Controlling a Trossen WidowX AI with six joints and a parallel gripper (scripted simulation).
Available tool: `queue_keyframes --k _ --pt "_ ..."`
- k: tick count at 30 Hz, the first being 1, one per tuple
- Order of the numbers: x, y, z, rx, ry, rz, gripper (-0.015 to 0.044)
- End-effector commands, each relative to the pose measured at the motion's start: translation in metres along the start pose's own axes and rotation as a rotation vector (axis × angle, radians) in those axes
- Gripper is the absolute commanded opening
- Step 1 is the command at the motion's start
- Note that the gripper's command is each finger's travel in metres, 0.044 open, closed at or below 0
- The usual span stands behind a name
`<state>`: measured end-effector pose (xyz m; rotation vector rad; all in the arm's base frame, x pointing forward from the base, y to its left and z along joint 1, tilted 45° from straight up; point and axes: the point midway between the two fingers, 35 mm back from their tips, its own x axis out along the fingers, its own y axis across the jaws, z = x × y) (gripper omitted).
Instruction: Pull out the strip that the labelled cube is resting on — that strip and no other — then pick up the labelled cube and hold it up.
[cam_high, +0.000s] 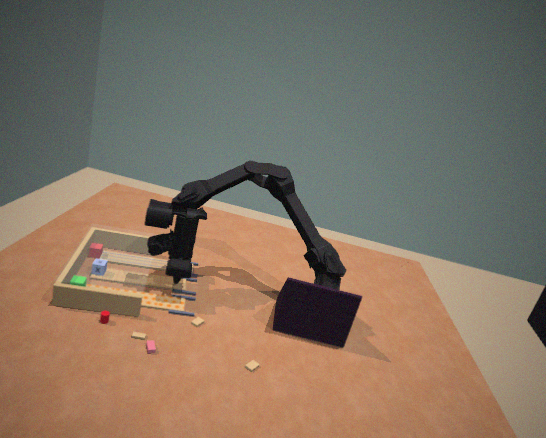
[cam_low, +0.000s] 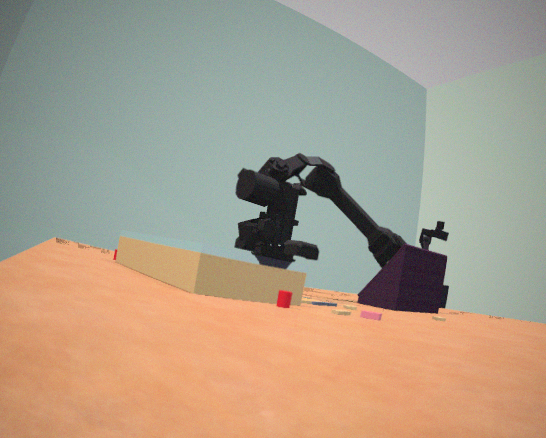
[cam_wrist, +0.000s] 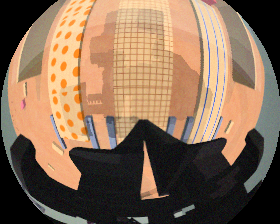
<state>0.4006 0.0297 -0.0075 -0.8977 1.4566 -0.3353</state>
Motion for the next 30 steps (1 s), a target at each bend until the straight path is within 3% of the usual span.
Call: queue_keyframes --k 1,30 --pt "0.0022 0.0005 -0.0002 -0.007 0.003 -0.003 0.0" --pt "0.0051 0.0003 0.0012 -0.007 0.003 -0.003 0.0"
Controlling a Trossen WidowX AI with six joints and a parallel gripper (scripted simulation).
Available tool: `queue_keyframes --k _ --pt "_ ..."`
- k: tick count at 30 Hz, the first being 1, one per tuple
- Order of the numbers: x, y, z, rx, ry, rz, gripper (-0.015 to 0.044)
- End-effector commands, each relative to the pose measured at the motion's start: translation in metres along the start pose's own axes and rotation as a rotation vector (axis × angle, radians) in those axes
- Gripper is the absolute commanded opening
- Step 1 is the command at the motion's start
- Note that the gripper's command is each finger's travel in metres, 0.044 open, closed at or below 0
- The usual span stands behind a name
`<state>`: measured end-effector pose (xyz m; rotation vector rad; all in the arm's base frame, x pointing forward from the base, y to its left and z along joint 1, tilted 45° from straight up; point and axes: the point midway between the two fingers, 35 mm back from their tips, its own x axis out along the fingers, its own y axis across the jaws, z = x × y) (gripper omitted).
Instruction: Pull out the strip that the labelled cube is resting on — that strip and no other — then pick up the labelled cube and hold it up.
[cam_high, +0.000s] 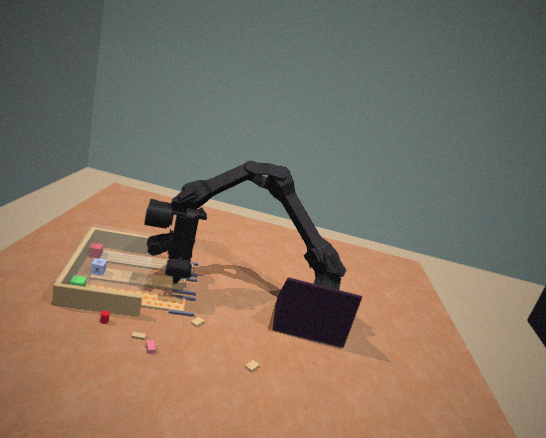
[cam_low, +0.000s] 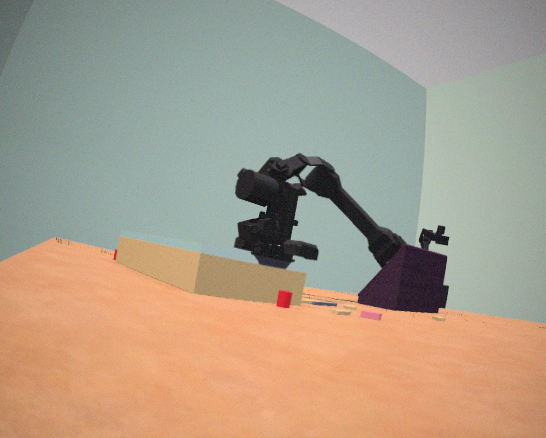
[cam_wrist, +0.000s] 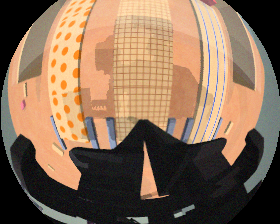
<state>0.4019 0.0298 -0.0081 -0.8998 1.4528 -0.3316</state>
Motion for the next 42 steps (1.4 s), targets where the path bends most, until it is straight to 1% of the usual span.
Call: queue_keyframes --k 1,15,42 --pt "0.005 0.0 0.0 -0.005 0.008 -0.003 0.0" --pt "0.006 0.0 0.001 -0.005 0.008 -0.003 0.0" --pt "0.006 0.001 -0.04 -0.007 0.009 -0.003 0.0"
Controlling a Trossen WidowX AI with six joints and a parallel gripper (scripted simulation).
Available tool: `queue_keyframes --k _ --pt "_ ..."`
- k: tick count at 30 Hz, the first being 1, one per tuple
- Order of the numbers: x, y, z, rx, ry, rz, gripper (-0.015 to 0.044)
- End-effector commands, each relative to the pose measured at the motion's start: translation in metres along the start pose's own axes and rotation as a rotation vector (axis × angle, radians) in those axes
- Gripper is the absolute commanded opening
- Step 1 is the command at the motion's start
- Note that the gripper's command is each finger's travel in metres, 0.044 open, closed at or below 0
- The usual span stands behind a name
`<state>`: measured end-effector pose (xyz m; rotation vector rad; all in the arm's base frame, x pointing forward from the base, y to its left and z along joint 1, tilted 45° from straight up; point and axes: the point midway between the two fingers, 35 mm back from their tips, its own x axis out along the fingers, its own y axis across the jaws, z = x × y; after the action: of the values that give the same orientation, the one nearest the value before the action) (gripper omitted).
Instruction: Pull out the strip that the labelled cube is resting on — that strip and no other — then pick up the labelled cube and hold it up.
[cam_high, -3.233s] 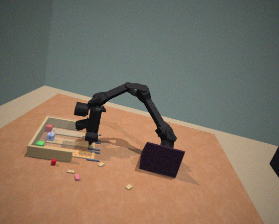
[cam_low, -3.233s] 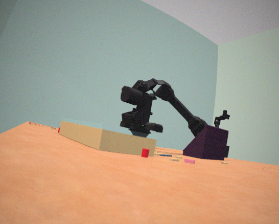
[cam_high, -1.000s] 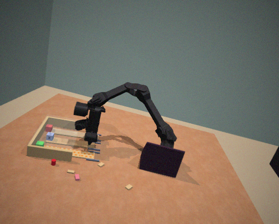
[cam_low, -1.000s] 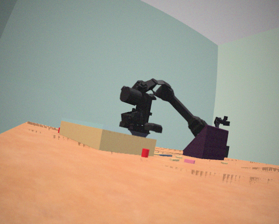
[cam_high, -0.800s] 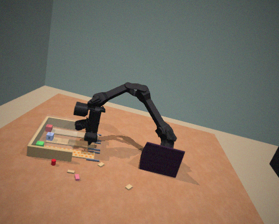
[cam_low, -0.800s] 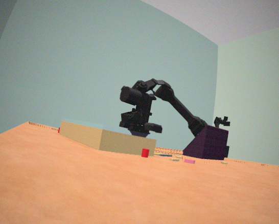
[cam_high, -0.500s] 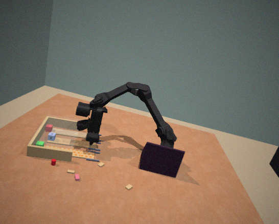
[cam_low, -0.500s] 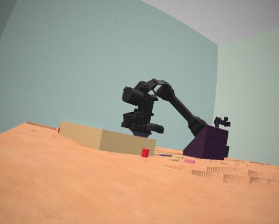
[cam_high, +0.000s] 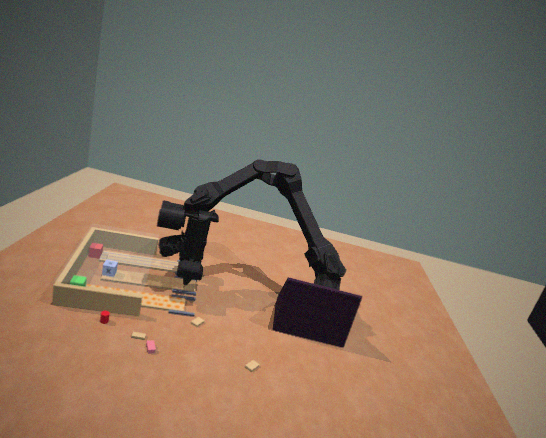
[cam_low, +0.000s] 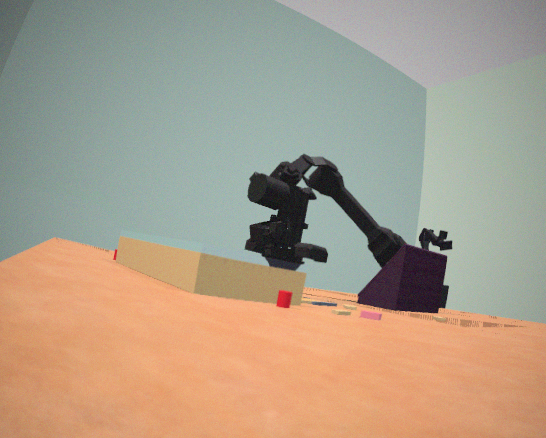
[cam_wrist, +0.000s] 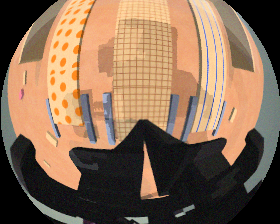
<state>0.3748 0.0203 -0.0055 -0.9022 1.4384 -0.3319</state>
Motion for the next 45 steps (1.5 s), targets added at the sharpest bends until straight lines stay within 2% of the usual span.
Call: queue_keyframes --k 1,45 --pt "0.006 0.0 -0.012 -0.01 0.022 0.003 0.0" --pt "0.005 0.002 -0.078 -0.013 0.024 0.003 0.0"
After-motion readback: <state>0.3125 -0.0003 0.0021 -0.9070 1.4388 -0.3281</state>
